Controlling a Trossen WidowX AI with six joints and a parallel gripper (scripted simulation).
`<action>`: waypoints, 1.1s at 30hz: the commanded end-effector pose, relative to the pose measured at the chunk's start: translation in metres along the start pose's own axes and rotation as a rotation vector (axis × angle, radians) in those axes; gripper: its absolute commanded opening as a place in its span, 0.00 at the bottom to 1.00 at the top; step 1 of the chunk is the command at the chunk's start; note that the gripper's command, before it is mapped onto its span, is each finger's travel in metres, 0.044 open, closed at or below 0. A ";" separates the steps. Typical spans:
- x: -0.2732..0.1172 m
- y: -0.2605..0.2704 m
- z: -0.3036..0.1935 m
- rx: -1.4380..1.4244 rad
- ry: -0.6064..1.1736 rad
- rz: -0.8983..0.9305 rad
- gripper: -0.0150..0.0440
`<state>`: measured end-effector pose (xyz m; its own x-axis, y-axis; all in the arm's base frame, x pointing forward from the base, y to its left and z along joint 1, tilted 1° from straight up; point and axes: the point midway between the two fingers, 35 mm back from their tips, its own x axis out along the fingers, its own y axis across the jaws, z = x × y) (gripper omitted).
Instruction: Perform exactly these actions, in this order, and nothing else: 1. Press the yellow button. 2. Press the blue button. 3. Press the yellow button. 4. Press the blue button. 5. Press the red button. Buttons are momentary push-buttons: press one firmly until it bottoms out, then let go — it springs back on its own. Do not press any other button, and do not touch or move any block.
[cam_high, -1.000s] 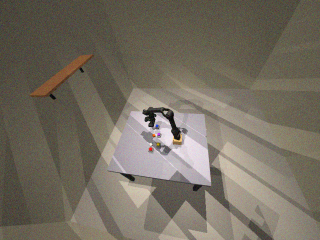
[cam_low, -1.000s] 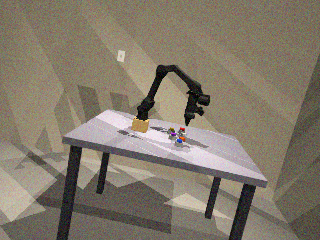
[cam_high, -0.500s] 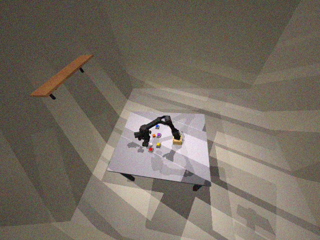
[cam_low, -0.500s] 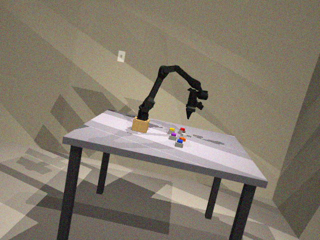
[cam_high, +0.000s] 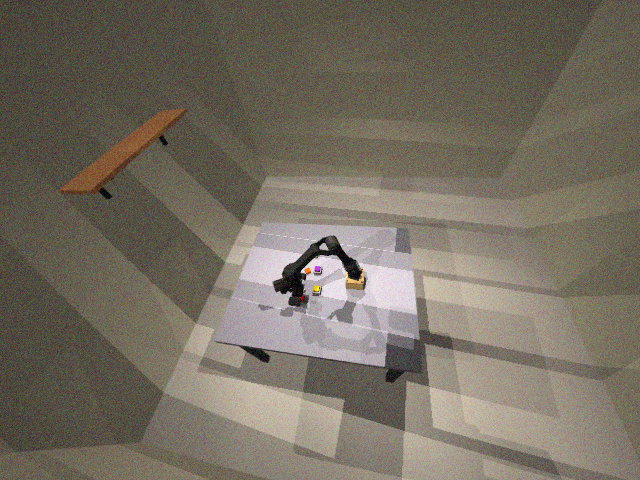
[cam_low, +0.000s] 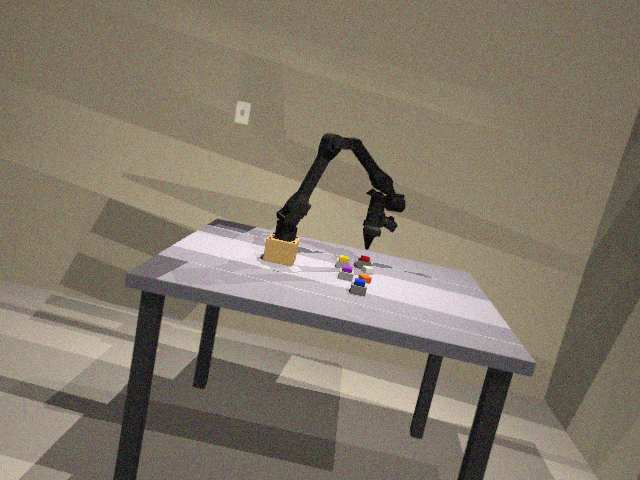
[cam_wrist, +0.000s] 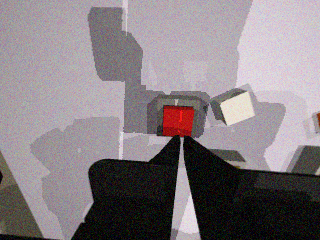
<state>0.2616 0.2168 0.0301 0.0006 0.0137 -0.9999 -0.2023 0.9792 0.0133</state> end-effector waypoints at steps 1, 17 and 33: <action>0.006 0.001 0.001 0.003 -0.009 0.003 0.29; 0.032 0.001 0.002 0.003 -0.009 0.003 0.29; 0.039 0.001 0.001 0.003 -0.009 0.003 0.29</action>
<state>0.2626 0.2183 -0.0081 0.0074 0.0193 -0.9998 -0.2025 0.9791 0.0174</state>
